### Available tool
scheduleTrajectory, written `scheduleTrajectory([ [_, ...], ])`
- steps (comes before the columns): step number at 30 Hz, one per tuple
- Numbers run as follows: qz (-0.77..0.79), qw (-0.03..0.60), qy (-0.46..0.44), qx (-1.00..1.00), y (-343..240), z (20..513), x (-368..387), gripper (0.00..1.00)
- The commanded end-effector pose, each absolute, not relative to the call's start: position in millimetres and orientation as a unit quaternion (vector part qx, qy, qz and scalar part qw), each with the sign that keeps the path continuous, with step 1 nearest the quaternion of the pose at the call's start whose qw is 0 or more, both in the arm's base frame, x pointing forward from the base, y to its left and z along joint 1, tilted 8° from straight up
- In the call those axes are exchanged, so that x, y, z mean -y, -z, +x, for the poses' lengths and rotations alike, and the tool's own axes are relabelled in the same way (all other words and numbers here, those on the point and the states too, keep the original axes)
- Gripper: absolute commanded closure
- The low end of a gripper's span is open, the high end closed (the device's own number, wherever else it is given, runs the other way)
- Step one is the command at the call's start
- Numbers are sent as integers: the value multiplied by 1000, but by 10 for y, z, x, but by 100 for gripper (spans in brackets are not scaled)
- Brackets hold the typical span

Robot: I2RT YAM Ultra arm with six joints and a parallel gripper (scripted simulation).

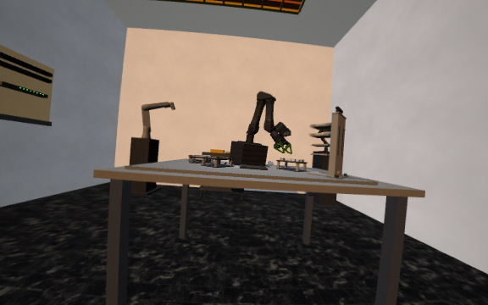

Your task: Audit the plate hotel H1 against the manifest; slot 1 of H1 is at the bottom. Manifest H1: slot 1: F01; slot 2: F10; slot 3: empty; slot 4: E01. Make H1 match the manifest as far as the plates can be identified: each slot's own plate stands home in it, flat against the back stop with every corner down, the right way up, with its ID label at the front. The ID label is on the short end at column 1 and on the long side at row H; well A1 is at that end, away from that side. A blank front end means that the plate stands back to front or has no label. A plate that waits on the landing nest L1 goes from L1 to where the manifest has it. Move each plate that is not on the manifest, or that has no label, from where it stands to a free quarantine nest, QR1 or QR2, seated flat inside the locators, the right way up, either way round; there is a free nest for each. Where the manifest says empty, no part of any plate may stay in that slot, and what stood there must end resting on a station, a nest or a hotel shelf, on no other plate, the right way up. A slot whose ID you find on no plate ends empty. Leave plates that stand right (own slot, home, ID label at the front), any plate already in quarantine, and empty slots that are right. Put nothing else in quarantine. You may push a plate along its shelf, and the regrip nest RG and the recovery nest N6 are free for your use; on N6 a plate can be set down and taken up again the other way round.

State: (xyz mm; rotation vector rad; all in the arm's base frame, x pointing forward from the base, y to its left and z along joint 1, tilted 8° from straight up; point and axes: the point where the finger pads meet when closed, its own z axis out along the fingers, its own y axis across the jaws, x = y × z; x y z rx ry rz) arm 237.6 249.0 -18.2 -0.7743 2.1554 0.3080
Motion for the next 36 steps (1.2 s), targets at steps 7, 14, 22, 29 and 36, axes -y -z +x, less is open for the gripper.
scheduleTrajectory([
  [7,-298,425,-134,-844,126,2391,-2520,0],
  [14,-298,425,-134,-844,194,2341,-2478,0],
  [22,-298,425,-134,-844,264,2316,-2455,0],
  [29,-298,425,-134,-844,324,2310,-2449,0],
  [36,-298,425,-134,-844,394,2304,-2441,0],
])
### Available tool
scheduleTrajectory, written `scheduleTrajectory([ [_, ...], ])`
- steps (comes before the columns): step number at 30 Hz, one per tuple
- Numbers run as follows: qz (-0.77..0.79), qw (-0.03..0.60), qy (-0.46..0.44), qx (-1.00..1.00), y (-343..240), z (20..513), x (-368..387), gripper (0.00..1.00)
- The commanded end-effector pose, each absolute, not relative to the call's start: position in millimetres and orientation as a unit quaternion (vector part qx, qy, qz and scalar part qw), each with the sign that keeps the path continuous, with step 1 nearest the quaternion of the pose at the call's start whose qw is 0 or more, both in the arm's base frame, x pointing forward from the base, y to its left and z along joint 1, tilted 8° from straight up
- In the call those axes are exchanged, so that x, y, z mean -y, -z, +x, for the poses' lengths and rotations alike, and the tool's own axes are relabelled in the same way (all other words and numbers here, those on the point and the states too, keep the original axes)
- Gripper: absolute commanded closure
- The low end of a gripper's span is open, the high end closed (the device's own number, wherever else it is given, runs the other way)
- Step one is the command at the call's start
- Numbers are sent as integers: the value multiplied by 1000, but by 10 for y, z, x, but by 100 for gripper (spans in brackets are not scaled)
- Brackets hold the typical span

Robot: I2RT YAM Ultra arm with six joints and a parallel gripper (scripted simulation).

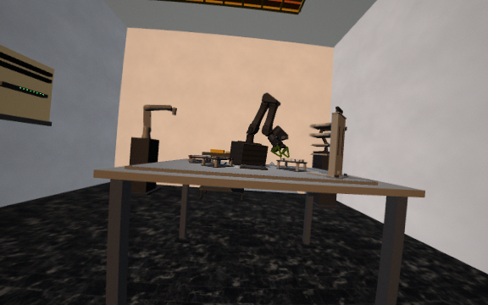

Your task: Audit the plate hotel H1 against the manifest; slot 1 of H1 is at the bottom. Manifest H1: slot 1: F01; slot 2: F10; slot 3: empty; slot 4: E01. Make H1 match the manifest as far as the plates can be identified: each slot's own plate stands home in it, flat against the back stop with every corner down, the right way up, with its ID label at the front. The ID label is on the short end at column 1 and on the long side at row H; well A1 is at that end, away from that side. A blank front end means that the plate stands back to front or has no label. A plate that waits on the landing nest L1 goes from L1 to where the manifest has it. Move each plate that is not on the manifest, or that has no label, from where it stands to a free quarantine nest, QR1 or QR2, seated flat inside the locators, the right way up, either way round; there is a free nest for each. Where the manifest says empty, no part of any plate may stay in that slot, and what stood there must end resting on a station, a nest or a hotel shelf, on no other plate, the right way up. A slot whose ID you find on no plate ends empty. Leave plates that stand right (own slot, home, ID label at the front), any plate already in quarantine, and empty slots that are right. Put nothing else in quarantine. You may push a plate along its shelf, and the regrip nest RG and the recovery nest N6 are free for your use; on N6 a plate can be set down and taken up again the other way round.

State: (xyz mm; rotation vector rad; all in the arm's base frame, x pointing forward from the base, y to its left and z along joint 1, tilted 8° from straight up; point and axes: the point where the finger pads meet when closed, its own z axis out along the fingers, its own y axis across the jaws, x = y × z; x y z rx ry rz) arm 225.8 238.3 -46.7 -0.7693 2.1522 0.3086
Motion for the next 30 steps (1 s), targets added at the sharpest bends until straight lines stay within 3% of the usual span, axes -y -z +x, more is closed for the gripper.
scheduleTrajectory([
  [1,-298,425,-134,-844,404,2303,-2440,0],
  [30,-298,424,-134,-844,635,2281,-2413,0],
])
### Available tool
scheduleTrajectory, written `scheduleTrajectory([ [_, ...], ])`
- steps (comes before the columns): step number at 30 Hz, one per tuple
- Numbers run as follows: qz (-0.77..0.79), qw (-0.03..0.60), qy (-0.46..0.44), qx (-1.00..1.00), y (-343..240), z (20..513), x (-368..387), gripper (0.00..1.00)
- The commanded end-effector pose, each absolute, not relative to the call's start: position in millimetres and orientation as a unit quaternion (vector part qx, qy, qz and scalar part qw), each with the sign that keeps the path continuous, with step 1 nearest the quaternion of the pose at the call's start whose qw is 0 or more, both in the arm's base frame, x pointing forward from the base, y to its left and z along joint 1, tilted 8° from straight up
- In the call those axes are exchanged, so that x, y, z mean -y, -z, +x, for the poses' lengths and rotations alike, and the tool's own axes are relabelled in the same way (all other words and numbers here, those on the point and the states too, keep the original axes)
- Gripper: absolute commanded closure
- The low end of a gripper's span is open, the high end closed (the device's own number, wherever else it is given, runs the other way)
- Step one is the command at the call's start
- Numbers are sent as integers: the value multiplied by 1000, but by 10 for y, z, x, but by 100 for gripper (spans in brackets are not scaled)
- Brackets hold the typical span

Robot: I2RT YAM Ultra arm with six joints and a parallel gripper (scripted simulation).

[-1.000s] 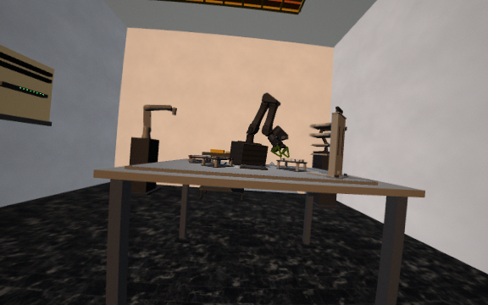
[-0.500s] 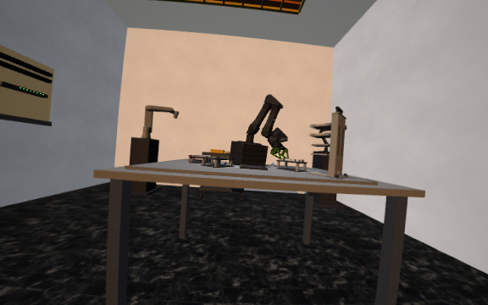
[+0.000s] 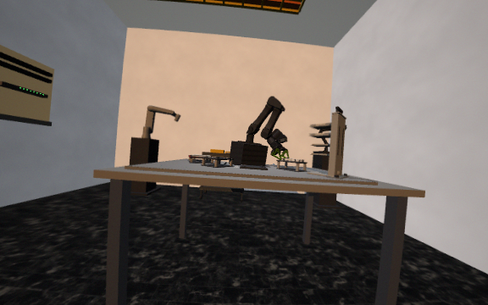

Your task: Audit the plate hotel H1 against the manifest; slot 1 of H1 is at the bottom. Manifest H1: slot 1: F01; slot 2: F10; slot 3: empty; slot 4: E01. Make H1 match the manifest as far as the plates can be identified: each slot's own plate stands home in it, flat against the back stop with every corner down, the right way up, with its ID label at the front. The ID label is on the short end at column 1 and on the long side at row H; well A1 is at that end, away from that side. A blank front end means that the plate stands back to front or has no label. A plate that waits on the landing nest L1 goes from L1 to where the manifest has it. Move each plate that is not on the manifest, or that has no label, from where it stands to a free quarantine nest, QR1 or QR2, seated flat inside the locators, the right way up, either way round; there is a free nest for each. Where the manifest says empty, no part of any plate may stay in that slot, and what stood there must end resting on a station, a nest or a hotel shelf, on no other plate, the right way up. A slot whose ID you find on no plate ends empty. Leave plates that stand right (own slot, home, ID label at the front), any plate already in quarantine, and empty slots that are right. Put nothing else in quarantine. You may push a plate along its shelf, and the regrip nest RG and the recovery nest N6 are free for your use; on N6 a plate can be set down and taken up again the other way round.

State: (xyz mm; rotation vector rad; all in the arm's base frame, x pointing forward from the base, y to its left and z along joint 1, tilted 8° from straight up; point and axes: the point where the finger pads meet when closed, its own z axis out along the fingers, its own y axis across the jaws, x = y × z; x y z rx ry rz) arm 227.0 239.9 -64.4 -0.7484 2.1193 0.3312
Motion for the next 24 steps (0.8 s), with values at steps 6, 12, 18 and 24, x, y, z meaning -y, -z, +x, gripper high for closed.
scheduleTrajectory([
  [6,-298,424,-134,-844,635,2280,-2413,0],
  [12,-298,424,-134,-844,635,2280,-2413,14],
  [18,-298,424,-134,-844,635,2281,-2413,14],
  [24,-298,424,-134,-844,635,2281,-2413,14],
])
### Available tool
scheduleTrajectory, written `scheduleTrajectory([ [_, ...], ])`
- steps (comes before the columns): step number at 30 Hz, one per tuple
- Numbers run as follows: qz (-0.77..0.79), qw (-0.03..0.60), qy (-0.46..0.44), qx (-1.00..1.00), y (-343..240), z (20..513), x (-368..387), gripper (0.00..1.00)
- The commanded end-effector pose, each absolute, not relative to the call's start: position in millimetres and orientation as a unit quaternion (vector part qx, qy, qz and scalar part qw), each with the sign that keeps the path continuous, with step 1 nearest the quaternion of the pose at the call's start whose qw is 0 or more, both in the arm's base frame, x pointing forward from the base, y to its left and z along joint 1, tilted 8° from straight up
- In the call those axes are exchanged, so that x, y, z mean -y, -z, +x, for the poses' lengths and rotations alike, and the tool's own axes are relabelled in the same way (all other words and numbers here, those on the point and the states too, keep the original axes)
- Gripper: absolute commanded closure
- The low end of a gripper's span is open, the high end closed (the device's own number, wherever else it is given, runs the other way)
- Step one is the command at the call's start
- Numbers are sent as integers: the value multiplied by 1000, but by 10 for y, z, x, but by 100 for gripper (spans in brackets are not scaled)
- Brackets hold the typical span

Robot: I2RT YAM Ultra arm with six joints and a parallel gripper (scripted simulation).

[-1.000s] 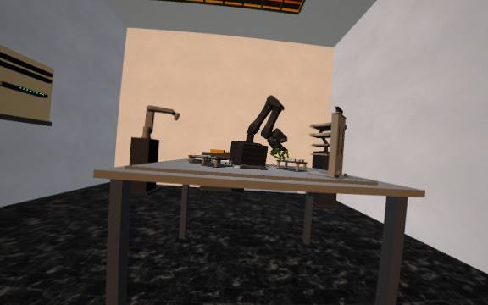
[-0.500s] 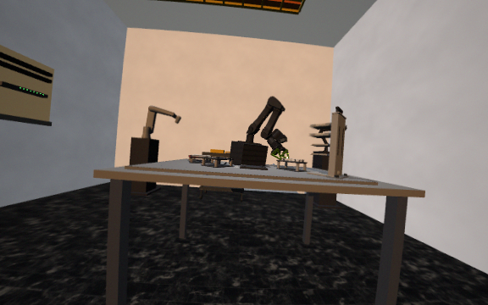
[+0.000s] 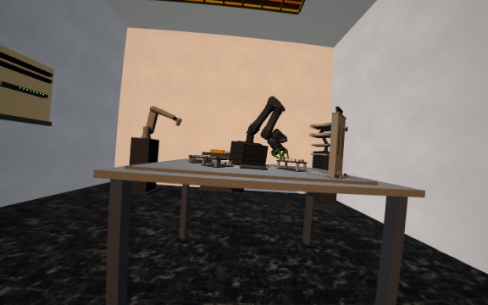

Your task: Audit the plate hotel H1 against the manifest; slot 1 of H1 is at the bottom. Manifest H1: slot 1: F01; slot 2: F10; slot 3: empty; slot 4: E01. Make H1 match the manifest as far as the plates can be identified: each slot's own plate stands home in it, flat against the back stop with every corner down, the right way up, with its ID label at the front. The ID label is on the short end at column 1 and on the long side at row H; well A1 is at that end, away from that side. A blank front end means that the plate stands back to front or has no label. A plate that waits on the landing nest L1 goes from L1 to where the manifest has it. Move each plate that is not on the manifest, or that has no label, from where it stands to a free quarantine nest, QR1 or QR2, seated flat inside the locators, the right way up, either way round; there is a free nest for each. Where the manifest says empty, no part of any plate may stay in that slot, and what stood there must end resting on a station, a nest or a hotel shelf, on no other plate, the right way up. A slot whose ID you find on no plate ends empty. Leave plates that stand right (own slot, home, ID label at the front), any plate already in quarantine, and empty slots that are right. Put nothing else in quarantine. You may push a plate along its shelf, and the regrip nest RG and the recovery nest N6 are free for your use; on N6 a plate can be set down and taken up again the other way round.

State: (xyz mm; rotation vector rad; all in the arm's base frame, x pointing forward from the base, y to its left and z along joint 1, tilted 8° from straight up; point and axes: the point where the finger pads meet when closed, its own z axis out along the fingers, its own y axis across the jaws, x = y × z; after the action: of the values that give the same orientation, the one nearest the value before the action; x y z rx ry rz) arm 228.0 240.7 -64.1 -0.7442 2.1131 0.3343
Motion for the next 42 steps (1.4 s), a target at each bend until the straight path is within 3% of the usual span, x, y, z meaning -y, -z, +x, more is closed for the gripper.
scheduleTrajectory([
  [1,-298,424,-134,-844,635,2281,-2413,14],
  [42,-298,425,-134,-844,412,2256,-2402,14],
])
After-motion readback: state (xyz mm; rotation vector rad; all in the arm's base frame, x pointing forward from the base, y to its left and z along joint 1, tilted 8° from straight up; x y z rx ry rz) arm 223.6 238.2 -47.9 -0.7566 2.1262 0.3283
